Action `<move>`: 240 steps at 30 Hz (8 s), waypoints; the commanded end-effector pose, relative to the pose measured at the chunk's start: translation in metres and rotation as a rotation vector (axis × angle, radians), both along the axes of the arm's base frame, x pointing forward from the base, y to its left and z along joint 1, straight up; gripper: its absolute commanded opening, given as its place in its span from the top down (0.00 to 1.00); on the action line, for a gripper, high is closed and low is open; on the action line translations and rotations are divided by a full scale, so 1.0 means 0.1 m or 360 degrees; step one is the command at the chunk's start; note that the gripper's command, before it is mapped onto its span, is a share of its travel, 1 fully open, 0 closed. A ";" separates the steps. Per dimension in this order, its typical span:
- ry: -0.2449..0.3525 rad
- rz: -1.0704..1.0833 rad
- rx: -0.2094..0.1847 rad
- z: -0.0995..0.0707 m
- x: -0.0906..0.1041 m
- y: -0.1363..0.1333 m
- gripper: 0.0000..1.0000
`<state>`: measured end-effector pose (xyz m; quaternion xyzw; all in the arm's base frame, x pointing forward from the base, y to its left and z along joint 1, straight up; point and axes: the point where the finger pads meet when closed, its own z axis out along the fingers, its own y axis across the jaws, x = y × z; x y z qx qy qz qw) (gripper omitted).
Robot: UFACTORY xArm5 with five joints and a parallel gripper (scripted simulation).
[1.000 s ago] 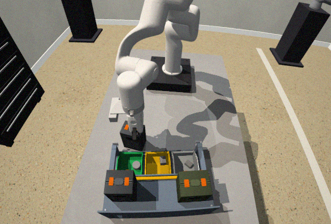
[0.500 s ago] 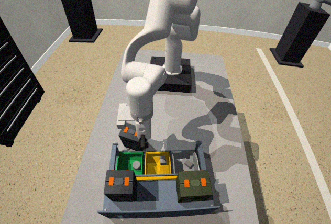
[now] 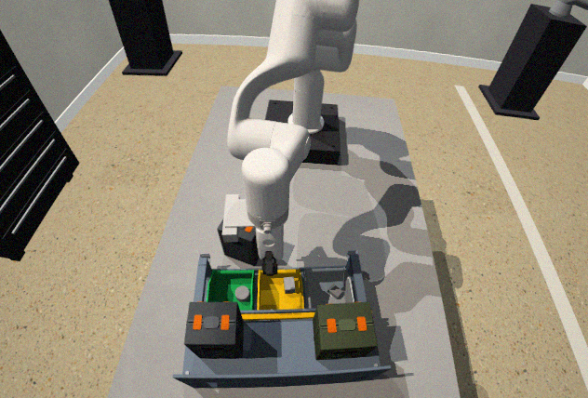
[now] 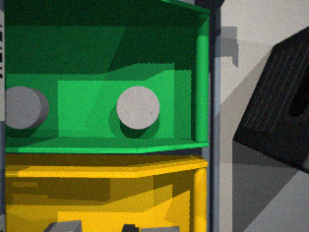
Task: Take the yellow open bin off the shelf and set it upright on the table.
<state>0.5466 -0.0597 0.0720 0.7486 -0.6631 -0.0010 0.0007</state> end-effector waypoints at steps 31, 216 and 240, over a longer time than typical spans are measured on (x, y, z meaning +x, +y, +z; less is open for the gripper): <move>-0.0002 -0.0001 -0.0008 -0.18 0.03 0.03 0.00; -0.0002 -0.0001 -0.0008 -0.84 0.03 0.03 1.00; -0.0002 -0.0001 -0.0008 -0.74 0.03 0.03 1.00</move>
